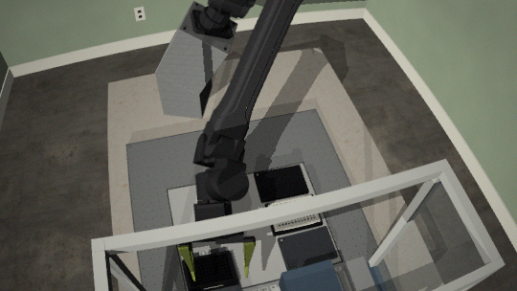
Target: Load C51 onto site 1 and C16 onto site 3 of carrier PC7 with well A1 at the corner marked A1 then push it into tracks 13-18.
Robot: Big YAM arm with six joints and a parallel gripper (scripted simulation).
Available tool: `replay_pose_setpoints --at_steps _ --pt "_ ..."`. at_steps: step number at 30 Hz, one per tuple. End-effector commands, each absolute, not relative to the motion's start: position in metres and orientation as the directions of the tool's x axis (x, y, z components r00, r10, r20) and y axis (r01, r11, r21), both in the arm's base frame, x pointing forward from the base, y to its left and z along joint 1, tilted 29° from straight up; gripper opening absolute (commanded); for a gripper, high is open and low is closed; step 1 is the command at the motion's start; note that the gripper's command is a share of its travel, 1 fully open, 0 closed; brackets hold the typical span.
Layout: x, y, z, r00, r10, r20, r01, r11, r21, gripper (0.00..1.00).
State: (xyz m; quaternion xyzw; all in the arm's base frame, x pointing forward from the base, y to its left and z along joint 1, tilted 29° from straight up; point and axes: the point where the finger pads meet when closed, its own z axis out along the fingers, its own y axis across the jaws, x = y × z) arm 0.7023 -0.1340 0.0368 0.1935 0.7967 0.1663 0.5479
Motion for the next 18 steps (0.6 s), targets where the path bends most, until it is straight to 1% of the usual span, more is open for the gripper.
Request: replay_pose_setpoints --at_steps 1,18 --pt "0.692 -0.162 0.069 -0.250 0.475 -0.844 0.122 0.880 0.460 1.00" --pt "0.634 -0.159 0.052 -0.254 0.474 -0.843 0.122 0.881 0.458 1.00"
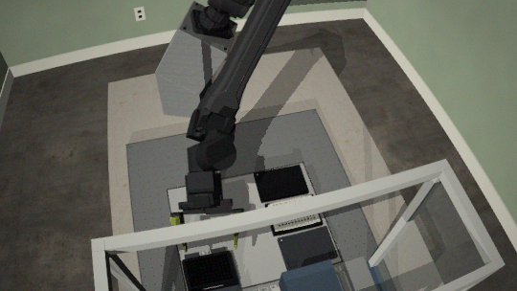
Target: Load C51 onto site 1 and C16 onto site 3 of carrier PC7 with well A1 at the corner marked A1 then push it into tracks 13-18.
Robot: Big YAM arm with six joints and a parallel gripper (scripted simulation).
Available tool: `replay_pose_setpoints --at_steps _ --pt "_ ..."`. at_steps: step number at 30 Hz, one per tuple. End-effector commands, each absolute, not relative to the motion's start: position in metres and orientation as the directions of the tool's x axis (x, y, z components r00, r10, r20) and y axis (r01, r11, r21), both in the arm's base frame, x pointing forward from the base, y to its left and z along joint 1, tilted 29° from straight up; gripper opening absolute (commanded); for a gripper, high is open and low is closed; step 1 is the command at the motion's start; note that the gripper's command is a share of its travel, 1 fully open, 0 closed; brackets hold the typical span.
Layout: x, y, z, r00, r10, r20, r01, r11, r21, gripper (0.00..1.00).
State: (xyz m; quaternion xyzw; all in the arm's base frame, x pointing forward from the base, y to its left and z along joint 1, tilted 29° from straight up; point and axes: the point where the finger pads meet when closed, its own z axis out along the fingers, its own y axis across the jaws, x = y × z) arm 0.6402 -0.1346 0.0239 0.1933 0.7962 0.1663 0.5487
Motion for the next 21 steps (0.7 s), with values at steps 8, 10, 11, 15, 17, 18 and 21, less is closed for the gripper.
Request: replay_pose_setpoints --at_steps 8,10,11,15,17,18,21 --pt "0.611 -0.158 0.045 -0.255 0.477 -0.841 0.123 0.879 0.461 1.00" --pt "0.603 -0.157 0.042 -0.256 0.473 -0.843 0.122 0.881 0.457 1.00" --pt "0.599 -0.157 0.041 -0.257 0.473 -0.843 0.122 0.881 0.457 1.00" --pt "0.583 -0.157 0.037 -0.258 0.472 -0.843 0.122 0.881 0.456 1.00" --pt "0.575 -0.156 0.034 -0.258 0.472 -0.843 0.123 0.881 0.456 1.00" --pt "0.572 -0.156 0.033 -0.259 0.472 -0.843 0.123 0.881 0.456 1.00" --pt "0.560 -0.156 0.030 -0.259 0.472 -0.843 0.123 0.882 0.456 1.00"
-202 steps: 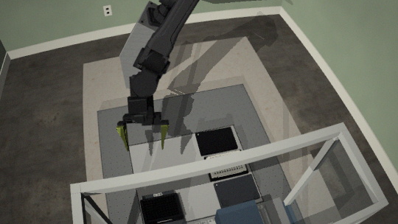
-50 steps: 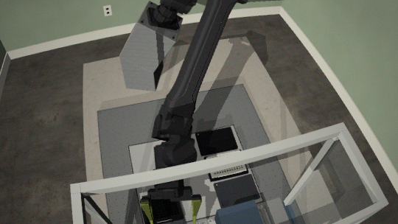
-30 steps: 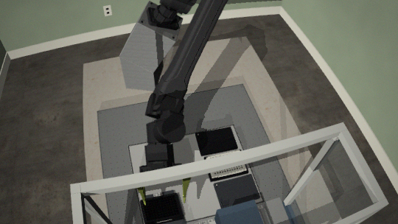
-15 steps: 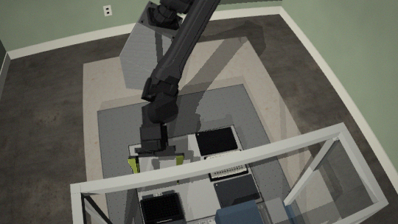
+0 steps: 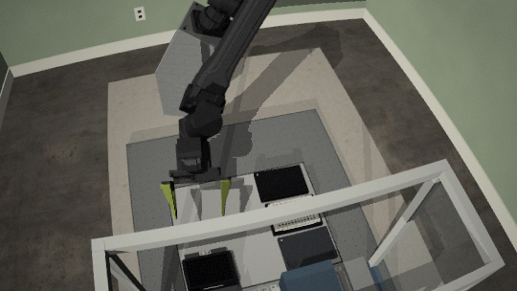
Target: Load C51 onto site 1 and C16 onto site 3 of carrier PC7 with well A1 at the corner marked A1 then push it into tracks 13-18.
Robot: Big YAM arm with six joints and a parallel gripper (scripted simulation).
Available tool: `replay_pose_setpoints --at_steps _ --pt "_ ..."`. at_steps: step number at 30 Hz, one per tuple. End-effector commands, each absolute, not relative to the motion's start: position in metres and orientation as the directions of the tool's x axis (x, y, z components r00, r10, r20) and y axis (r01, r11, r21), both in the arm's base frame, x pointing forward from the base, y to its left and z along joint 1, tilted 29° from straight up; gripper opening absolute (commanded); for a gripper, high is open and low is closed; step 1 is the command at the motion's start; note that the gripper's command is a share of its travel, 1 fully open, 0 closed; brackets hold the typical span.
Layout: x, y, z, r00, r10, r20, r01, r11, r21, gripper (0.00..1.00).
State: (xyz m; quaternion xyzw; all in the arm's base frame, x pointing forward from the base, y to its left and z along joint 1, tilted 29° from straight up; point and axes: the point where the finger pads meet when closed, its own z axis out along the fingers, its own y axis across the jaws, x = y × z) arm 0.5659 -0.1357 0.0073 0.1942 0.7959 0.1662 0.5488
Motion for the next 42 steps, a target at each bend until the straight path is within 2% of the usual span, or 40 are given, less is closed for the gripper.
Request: replay_pose_setpoints --at_steps 1,14,18,20,32,37,38,42 --pt "0.556 -0.156 0.029 -0.260 0.472 -0.843 0.123 0.882 0.456 1.00" --pt "0.512 -0.153 0.011 -0.272 0.475 -0.837 0.128 0.880 0.457 1.00" --pt "0.527 -0.152 0.006 -0.387 0.465 -0.796 0.122 0.882 0.455 1.00" --pt "0.527 -0.152 0.006 -0.387 0.465 -0.796 0.122 0.882 0.455 1.00" --pt "0.540 -0.112 -0.051 -0.740 0.381 -0.554 0.103 0.879 0.467 1.00" --pt "0.542 -0.109 -0.058 -0.802 0.350 -0.483 0.102 0.878 0.468 1.00" --pt "0.545 -0.128 -0.037 -0.794 0.356 -0.493 0.111 0.882 0.459 1.00" --pt "0.539 -0.126 -0.057 -0.878 0.319 -0.356 0.128 0.875 0.467 1.00"
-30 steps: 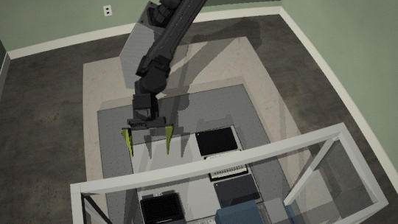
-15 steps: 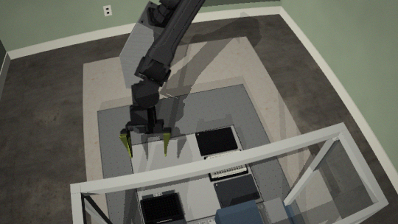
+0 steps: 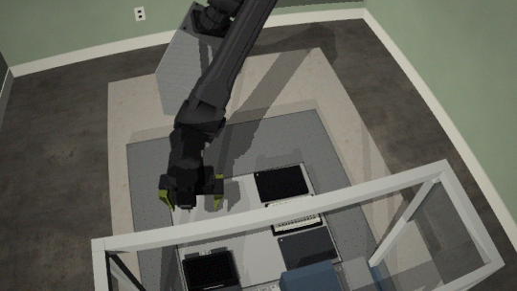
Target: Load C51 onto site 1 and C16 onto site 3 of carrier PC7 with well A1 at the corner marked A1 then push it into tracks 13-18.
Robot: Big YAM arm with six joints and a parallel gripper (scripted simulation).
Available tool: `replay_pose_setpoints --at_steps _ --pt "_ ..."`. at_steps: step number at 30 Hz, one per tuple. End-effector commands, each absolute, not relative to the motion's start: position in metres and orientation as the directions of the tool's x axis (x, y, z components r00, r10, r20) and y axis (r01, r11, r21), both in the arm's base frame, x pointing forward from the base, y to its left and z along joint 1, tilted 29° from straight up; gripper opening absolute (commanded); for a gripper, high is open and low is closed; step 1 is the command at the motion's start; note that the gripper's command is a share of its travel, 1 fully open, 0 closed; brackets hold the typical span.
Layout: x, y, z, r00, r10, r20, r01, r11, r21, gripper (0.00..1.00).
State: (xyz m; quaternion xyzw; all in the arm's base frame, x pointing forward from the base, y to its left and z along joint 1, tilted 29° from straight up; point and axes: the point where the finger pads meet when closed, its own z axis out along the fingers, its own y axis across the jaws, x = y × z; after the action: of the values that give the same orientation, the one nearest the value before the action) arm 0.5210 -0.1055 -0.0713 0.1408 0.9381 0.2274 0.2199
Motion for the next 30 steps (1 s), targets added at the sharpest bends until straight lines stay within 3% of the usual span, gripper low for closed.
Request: replay_pose_setpoints --at_steps 1,8,13,18,30 --pt "0.540 -0.126 -0.057 -0.894 0.305 -0.329 0.127 0.876 0.466 1.00" --pt "0.543 -0.110 -0.057 -0.971 0.190 -0.148 0.101 0.879 0.466 1.00" --pt "0.532 -0.112 -0.046 -0.968 0.201 -0.153 0.108 0.878 0.467 1.00" --pt "0.518 -0.080 -0.039 -0.970 0.052 -0.239 -0.058 0.899 0.433 1.00" --pt "0.482 -0.026 -0.022 -0.971 0.073 -0.228 -0.036 0.897 0.441 1.00"
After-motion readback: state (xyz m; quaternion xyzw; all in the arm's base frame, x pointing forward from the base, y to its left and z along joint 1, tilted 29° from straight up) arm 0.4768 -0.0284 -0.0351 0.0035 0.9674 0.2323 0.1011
